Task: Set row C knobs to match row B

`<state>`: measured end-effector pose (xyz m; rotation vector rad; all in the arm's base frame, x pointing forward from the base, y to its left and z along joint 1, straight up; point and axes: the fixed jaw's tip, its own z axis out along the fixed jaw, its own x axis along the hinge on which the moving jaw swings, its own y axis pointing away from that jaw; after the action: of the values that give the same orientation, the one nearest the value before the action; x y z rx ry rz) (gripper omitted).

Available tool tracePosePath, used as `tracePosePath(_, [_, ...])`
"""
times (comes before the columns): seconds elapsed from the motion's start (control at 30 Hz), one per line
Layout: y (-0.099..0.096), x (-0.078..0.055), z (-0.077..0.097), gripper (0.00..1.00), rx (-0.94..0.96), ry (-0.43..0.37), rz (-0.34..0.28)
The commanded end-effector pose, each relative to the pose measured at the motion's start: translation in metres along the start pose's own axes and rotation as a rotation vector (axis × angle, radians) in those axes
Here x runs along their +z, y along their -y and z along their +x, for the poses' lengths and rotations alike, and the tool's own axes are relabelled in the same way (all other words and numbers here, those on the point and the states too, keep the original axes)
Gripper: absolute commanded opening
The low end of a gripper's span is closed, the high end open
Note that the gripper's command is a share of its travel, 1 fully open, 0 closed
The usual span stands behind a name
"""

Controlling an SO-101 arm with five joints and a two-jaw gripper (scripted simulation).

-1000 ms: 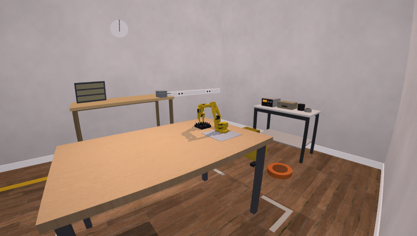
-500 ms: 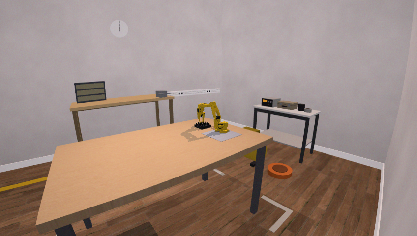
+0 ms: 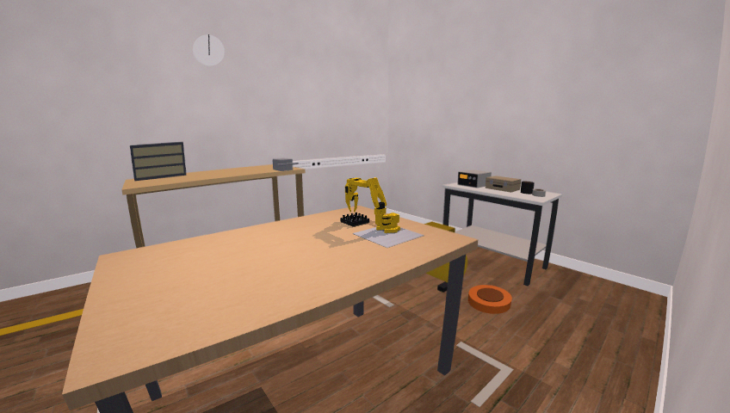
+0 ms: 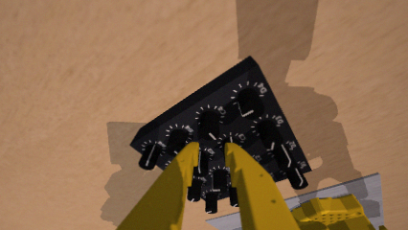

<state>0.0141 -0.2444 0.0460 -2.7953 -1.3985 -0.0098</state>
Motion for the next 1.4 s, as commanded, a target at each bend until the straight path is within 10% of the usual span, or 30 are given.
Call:
tracePosePath(0.0, [-0.001, -0.008, -0.001, 0.08, -0.004, 0.012, -0.011])
tracePosePath(0.73, [0.002, -0.016, 0.002, 0.08, -0.004, 0.012, -0.011])
tracePosePath(1.37, [0.039, -0.019, 0.049, 0.08, -0.004, 0.009, -0.008])
